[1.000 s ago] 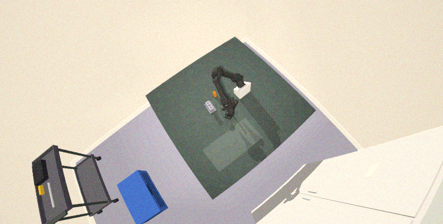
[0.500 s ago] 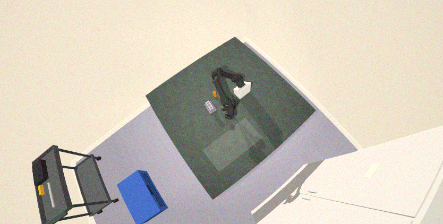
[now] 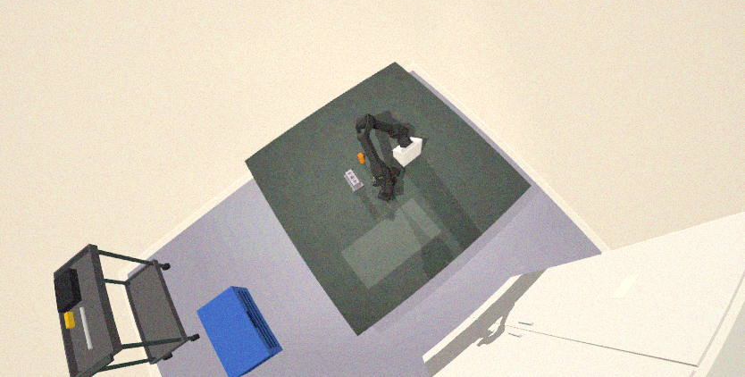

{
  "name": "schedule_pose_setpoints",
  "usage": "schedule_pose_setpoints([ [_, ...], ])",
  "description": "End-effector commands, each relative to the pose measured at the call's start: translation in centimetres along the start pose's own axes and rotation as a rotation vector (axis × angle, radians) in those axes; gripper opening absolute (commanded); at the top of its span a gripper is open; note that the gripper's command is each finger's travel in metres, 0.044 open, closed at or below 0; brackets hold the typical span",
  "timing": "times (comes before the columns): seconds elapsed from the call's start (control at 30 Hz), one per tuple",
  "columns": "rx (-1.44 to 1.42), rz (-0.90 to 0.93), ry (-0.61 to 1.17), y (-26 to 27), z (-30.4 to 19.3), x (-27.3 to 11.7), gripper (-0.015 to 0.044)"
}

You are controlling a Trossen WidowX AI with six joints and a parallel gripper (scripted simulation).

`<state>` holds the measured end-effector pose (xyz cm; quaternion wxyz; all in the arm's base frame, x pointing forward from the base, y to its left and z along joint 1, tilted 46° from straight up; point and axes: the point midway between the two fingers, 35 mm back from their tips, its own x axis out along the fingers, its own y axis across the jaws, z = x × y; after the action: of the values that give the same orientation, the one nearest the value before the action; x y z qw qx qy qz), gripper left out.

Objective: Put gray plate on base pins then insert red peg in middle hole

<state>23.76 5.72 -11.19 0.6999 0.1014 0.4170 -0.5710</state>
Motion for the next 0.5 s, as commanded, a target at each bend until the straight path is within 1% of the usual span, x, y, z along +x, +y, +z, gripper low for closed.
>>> schedule_pose_setpoints([
  [0.0, -0.002, 0.002, -0.001, 0.1, 0.0, -0.5, 0.0],
  [0.47, -0.003, 0.004, 0.003, 0.6, -0.1, -4.8, 0.0],
])
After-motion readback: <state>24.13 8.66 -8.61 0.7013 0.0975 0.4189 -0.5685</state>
